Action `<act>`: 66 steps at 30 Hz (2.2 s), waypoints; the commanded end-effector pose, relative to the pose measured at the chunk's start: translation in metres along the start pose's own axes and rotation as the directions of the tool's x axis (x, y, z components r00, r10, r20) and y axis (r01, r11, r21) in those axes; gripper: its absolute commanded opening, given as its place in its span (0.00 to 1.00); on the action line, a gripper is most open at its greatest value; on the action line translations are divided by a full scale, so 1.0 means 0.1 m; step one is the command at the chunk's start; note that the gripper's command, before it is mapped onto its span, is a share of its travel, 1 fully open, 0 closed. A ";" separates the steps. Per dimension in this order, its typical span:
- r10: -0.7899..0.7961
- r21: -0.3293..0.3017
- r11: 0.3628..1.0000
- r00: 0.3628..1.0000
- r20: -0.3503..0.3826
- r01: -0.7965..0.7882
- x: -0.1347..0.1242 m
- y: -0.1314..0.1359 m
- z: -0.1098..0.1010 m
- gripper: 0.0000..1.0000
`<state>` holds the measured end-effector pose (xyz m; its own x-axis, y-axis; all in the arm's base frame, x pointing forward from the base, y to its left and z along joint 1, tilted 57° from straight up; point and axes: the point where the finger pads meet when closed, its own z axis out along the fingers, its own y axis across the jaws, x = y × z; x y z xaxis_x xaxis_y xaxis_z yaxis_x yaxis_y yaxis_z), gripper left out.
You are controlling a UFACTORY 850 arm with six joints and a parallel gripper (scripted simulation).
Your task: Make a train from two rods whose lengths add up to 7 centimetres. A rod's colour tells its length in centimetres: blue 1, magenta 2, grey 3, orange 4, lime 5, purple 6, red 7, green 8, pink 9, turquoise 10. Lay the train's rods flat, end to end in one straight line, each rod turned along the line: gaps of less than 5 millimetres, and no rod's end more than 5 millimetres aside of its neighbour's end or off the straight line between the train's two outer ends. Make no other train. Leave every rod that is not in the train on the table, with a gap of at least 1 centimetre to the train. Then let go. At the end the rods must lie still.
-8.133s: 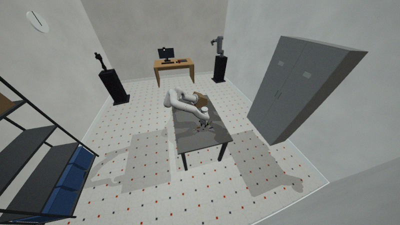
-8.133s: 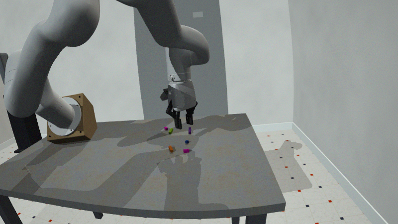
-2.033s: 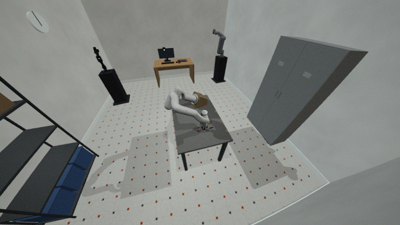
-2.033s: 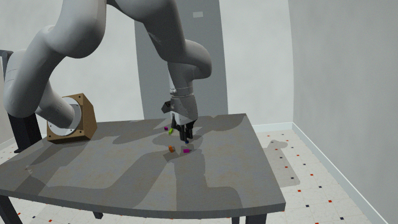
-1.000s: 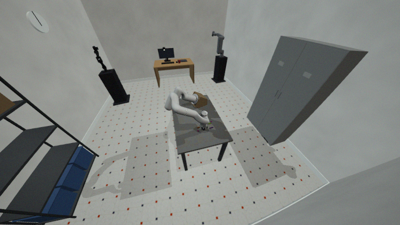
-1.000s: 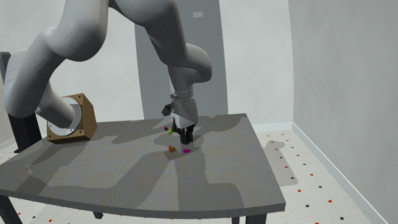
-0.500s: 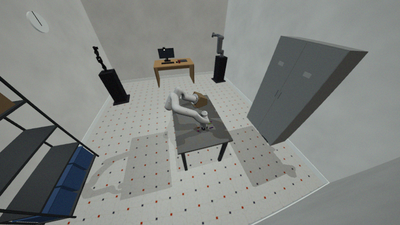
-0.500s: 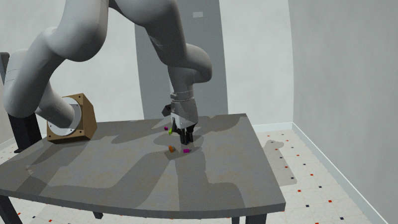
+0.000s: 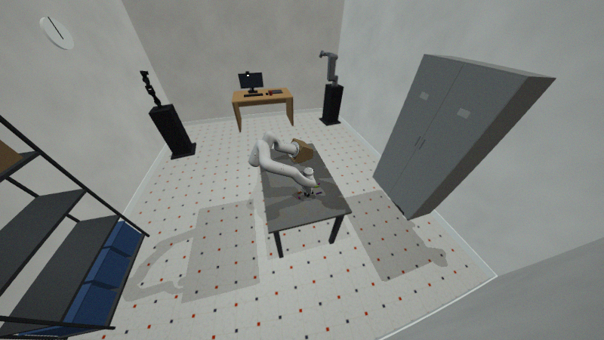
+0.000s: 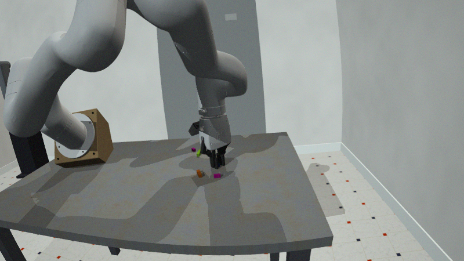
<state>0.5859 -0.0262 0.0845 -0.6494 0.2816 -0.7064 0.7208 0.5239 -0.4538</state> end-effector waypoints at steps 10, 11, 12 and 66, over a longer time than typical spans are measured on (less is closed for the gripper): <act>0.000 -0.001 1.000 1.000 0.001 0.000 0.00 0.00 -0.01 0.04; 0.000 -0.001 1.000 1.000 0.001 0.000 0.00 0.00 -0.01 0.04; 0.000 -0.001 1.000 1.000 0.001 0.000 0.00 0.00 -0.01 0.04; 0.000 -0.001 1.000 1.000 0.001 0.000 0.00 0.00 -1.01 0.04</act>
<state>0.5640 0.0467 0.1333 -0.6495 0.2816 -0.7063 0.7204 0.5251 -0.4531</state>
